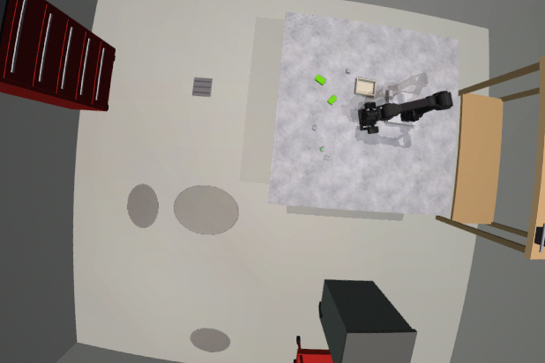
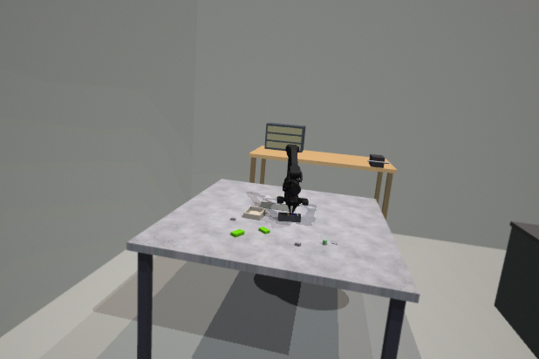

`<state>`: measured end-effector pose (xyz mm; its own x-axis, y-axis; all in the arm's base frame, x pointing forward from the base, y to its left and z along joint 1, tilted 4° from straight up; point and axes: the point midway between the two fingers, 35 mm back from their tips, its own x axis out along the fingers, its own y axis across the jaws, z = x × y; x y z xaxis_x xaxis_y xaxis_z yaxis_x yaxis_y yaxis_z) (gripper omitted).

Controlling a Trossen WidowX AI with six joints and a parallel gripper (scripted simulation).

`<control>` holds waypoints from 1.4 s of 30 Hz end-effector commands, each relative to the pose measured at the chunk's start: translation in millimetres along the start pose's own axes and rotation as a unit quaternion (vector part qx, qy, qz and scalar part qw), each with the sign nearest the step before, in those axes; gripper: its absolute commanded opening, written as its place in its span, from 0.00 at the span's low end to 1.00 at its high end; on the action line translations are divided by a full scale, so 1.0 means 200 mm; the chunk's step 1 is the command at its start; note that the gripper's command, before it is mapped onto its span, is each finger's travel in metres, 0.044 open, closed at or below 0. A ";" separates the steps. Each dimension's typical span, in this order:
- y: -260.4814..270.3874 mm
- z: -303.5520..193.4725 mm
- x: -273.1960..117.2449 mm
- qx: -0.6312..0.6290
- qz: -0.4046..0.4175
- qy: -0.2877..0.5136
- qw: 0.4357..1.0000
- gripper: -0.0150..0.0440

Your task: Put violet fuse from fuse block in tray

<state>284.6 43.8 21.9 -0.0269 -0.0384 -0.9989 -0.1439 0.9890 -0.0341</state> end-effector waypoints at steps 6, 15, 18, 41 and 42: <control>0.00 0.00 -0.03 0.000 0.000 -0.001 1.000 0.25; 0.00 0.01 -0.05 0.000 0.001 -0.001 1.000 0.25; 0.00 0.01 -0.06 0.000 0.001 -0.001 1.000 0.25; 0.00 0.00 -0.11 0.000 0.001 -0.001 1.000 0.25; 0.00 0.00 -0.12 0.000 0.001 -0.001 1.000 0.25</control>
<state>285.1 44.3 42.3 -0.0284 -0.0387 -0.9988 -0.1455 0.9888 -0.0341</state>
